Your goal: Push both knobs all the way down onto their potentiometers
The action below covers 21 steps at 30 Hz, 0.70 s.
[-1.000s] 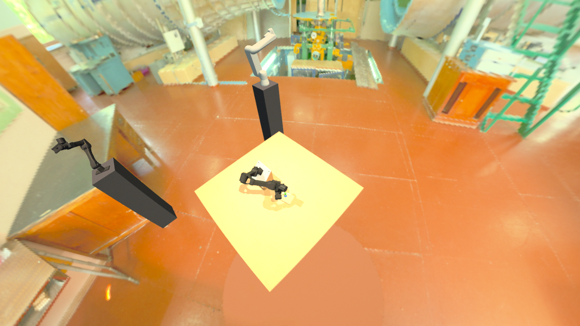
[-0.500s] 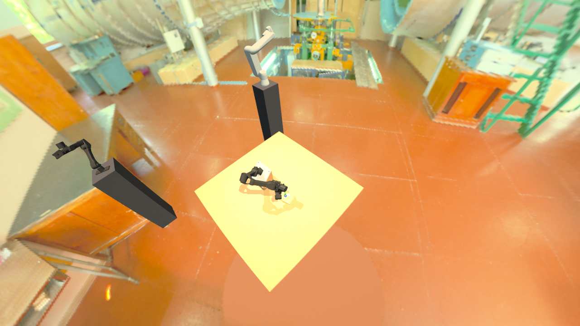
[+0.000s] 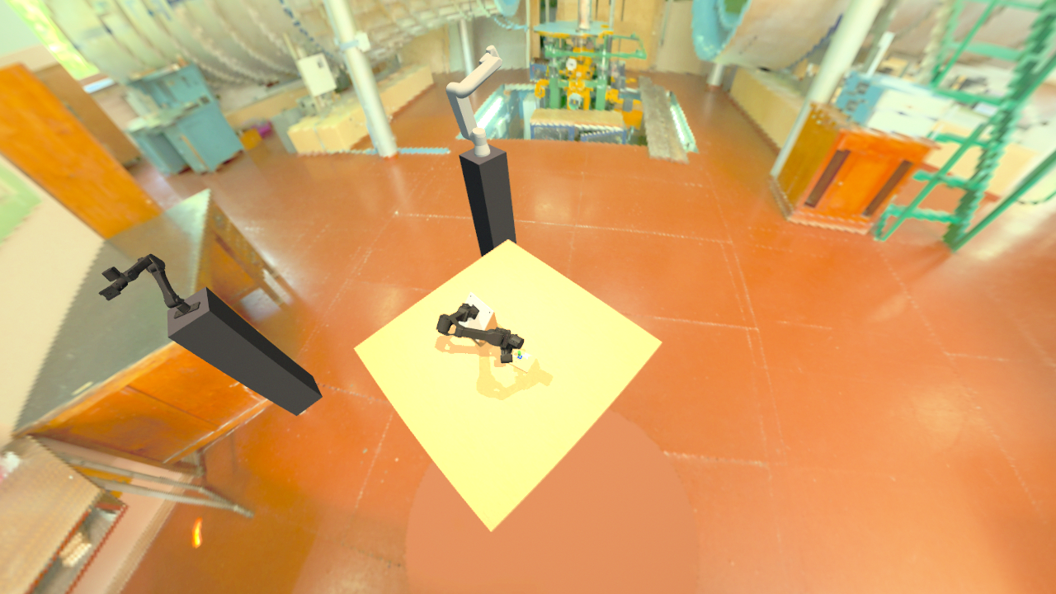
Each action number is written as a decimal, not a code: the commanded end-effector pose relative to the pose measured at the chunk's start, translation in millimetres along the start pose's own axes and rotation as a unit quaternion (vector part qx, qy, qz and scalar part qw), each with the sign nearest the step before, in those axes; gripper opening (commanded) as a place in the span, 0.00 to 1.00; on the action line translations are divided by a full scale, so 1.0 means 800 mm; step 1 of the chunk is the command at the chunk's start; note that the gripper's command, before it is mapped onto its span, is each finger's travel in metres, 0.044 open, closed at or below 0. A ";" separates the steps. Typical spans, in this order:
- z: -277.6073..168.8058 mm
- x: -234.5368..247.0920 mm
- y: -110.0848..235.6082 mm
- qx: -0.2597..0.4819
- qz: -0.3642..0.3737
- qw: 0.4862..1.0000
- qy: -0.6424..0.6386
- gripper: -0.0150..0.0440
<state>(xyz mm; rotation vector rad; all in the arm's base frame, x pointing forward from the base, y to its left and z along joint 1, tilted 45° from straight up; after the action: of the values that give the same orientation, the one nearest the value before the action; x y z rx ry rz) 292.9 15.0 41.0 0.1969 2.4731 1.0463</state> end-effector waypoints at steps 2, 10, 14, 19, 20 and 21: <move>0.001 -0.001 0.009 0.000 0.000 1.000 -0.002 0.25; 0.001 0.002 0.008 0.003 0.001 1.000 0.003 0.48; 0.002 0.001 0.009 0.001 0.000 1.000 0.002 0.57; 0.006 -0.009 0.016 -0.041 -0.006 0.998 -0.039 0.34; 0.007 -0.010 0.017 -0.045 -0.007 0.998 -0.048 0.30; 0.007 -0.010 0.017 -0.045 -0.006 0.997 -0.058 0.25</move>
<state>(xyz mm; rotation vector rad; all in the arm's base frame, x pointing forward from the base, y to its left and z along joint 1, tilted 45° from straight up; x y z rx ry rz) 298.8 24.3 46.3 0.1990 2.3809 1.0905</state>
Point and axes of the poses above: the point midway between the two fingers, 35 mm back from their tips, its own y axis back along the fingers, its own x axis across the jaws, z = x × y, the point moved 8 cm from there along y, back along the fingers, and after that the axes turned 12 degrees about y, right-handed, at the moved point
